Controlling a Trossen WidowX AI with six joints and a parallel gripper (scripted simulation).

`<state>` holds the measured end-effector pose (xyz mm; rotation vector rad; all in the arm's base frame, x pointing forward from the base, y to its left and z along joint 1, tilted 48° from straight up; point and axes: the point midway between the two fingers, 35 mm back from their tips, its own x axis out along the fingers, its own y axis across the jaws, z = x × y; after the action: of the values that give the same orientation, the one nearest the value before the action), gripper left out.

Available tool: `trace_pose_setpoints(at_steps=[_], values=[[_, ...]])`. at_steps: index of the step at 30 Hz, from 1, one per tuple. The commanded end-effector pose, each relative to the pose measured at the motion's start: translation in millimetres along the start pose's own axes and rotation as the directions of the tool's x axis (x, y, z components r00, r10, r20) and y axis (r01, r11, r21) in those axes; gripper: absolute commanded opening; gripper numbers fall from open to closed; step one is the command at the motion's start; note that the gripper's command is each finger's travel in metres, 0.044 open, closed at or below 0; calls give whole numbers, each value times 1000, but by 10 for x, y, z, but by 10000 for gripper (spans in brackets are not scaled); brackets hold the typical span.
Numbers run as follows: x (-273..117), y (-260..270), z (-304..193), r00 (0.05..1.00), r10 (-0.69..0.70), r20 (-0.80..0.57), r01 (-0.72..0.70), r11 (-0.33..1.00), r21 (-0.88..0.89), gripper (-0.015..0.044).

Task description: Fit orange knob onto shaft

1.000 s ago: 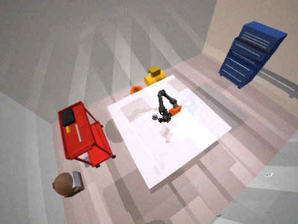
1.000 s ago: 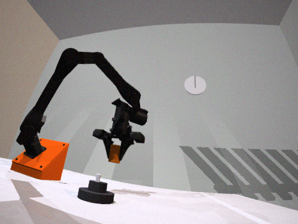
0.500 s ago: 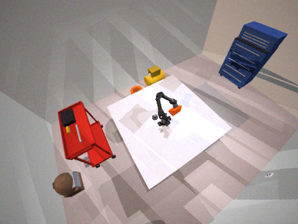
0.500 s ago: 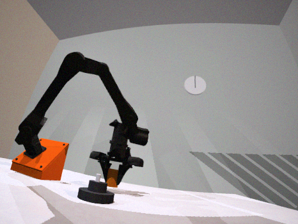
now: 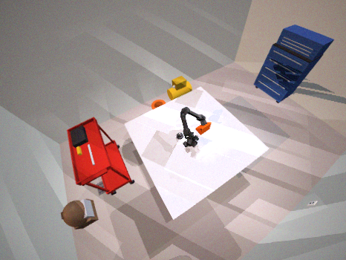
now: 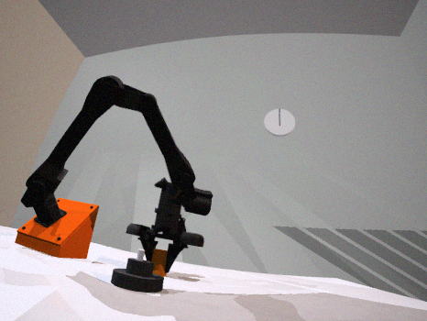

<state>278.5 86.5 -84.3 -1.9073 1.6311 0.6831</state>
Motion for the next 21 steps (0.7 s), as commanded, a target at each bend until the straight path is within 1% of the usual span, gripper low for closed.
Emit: trace_pose_setpoints(at_steps=[1, 17, 19, 21], values=[[-1, 2, -2, 1000, 2, -1, -2, 1000, 0, 236], [-1, 2, -2, 1000, 2, -1, -2, 1000, 0, 240], [-101, -8, 7, 1000, 1, 1, -1, 1000, -1, 293], [-399, -20, 20, 1000, -2, 3, 2, 1000, -3, 345]])
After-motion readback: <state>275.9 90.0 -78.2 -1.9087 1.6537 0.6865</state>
